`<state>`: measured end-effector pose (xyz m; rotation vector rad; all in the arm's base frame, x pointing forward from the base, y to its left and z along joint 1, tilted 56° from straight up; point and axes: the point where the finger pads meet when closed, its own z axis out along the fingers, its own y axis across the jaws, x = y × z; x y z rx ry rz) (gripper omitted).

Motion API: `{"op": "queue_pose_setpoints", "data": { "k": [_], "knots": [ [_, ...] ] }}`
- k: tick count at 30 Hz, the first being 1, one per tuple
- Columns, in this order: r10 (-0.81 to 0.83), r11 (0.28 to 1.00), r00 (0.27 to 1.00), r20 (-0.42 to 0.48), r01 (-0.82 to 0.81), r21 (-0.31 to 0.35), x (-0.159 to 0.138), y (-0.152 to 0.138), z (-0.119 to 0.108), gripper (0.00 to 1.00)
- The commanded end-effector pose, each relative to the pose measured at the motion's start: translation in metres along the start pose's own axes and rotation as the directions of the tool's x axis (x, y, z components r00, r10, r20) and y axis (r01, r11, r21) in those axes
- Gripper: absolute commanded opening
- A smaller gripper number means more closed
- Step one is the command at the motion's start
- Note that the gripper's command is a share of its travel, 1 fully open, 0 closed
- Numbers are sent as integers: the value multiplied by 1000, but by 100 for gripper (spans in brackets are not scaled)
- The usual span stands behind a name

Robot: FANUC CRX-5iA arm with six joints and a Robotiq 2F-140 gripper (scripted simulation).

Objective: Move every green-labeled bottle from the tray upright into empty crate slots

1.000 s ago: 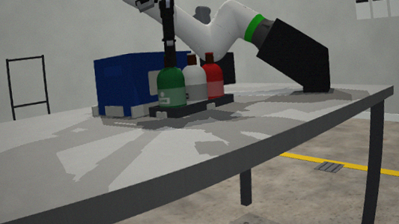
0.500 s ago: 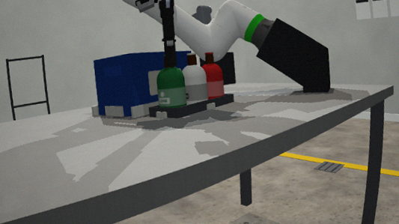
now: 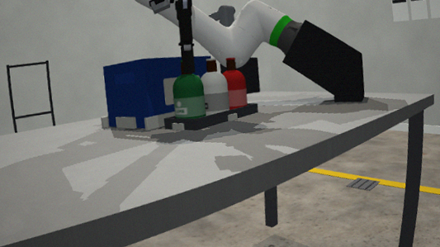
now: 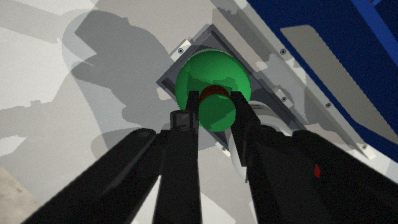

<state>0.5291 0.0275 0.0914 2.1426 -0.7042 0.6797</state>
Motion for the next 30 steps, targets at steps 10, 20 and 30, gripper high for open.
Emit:
{"op": "queue_pose_setpoints", "data": {
  "k": [10, 20, 30],
  "knots": [
    [0, 1000, 1000, -1, 0, 1, 0, 0, -1, 10],
    [0, 1000, 1000, -1, 0, 1, 0, 0, -2, 10],
    [0, 1000, 1000, -1, 0, 1, 0, 0, -4, 10]
  ]
}}
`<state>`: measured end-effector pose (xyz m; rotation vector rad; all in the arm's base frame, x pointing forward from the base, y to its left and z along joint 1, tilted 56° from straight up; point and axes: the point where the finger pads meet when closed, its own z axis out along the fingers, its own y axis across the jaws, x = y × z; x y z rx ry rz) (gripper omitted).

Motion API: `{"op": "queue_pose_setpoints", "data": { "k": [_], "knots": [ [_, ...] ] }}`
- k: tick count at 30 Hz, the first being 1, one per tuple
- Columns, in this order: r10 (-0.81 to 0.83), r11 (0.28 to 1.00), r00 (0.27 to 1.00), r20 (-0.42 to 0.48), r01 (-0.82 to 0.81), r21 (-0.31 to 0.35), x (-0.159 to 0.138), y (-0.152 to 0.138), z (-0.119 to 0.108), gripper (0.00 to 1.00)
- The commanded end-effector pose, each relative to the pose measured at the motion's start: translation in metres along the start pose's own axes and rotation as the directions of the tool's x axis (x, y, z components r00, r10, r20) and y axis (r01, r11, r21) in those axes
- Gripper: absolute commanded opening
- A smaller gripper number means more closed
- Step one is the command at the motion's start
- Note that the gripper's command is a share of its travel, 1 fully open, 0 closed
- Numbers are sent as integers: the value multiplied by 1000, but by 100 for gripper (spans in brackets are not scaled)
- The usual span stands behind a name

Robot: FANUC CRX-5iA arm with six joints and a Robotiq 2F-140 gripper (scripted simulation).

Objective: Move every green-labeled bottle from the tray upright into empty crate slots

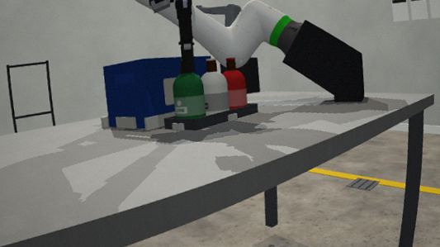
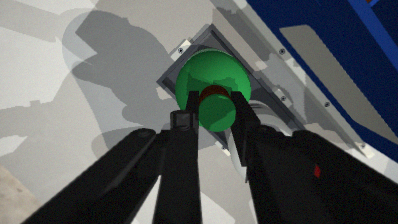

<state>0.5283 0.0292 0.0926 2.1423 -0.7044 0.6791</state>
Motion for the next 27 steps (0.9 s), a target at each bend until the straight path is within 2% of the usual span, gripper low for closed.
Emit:
{"op": "queue_pose_setpoints", "data": {
  "k": [1, 27],
  "knots": [
    [0, 1000, 1000, -1, 0, 2, 0, -1, -2, 10],
    [0, 1000, 1000, -1, 0, 2, 0, -1, -10, 10]
  ]
}}
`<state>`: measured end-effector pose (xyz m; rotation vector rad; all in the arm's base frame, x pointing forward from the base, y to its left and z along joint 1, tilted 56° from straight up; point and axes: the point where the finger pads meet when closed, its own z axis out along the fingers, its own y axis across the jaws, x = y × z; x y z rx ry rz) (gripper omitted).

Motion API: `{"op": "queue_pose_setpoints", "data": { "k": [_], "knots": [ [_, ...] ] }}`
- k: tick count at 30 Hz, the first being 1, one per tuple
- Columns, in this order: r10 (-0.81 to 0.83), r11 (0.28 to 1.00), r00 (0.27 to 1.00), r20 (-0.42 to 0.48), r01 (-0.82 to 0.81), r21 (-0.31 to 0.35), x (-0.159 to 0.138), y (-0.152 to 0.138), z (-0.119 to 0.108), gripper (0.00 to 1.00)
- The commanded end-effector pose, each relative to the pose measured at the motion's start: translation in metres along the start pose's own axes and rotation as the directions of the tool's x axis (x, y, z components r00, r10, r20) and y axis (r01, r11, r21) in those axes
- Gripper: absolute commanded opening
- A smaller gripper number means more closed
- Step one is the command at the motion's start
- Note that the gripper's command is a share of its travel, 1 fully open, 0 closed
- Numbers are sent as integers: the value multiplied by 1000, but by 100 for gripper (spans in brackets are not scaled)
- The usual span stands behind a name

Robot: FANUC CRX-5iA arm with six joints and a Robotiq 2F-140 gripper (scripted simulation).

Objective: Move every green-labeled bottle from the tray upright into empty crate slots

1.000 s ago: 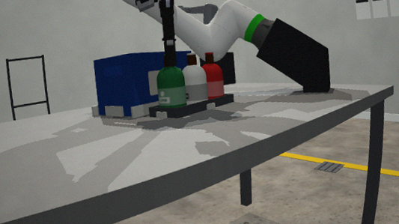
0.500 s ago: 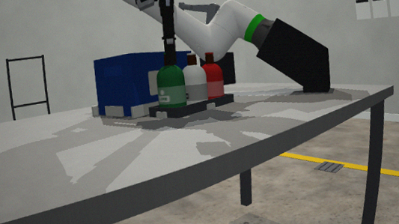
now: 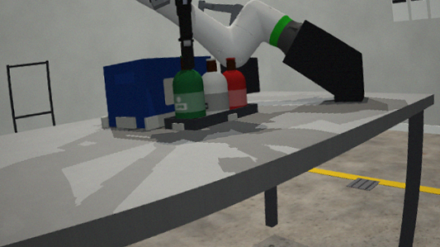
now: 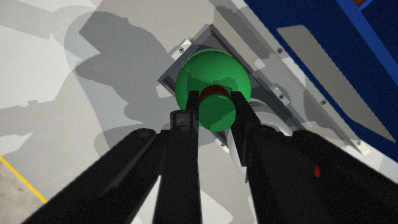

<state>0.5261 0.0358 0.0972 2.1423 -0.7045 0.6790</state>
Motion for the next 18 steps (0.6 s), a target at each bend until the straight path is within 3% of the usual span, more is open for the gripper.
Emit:
{"op": "queue_pose_setpoints", "data": {
  "k": [1, 18],
  "knots": [
    [0, 1000, 1000, -1, 0, 2, 0, -1, -3, 10],
    [0, 1000, 1000, -1, 0, 2, 0, -1, -13, 10]
  ]
}}
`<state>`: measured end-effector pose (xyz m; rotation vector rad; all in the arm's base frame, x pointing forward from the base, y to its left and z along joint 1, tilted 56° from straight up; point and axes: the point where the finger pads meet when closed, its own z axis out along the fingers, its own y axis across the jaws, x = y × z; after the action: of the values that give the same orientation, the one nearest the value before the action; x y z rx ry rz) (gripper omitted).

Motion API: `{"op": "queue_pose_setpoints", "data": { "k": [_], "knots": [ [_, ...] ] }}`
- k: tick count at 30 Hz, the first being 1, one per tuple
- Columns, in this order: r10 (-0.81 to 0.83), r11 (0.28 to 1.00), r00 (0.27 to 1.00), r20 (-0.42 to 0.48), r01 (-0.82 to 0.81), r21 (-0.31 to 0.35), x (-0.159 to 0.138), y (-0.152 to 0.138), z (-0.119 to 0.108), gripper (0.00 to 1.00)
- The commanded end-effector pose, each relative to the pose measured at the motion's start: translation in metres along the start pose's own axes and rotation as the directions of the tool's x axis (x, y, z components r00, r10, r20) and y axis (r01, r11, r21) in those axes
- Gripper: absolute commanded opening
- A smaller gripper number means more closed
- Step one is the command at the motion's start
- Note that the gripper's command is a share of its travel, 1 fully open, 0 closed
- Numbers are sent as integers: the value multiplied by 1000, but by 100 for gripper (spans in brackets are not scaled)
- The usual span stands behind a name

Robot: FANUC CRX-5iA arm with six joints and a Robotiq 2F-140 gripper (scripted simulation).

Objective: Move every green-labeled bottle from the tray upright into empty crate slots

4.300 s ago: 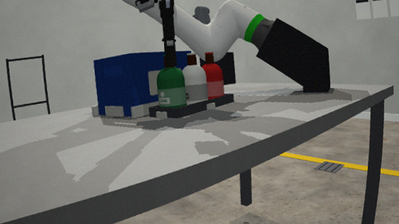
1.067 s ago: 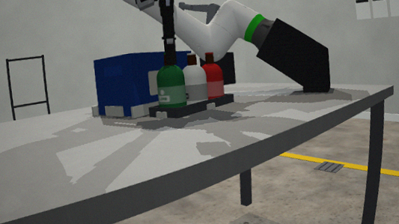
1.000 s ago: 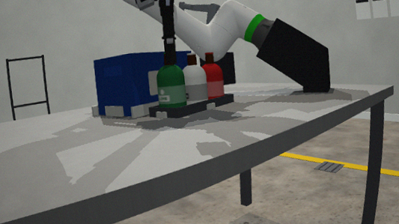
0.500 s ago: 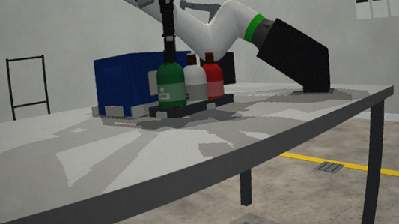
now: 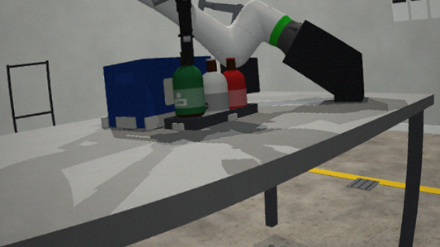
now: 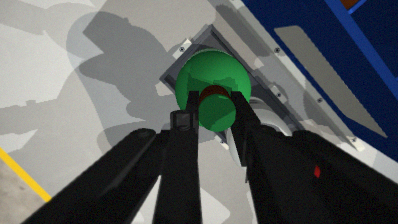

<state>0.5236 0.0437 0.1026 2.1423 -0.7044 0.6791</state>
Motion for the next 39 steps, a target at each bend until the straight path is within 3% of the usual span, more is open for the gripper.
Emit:
{"op": "queue_pose_setpoints", "data": {
  "k": [1, 39],
  "knots": [
    [0, 1000, 1000, -1, 0, 2, 0, -1, -4, 10],
    [0, 1000, 1000, -1, 0, 2, -1, 0, -38, 10]
  ]
}}
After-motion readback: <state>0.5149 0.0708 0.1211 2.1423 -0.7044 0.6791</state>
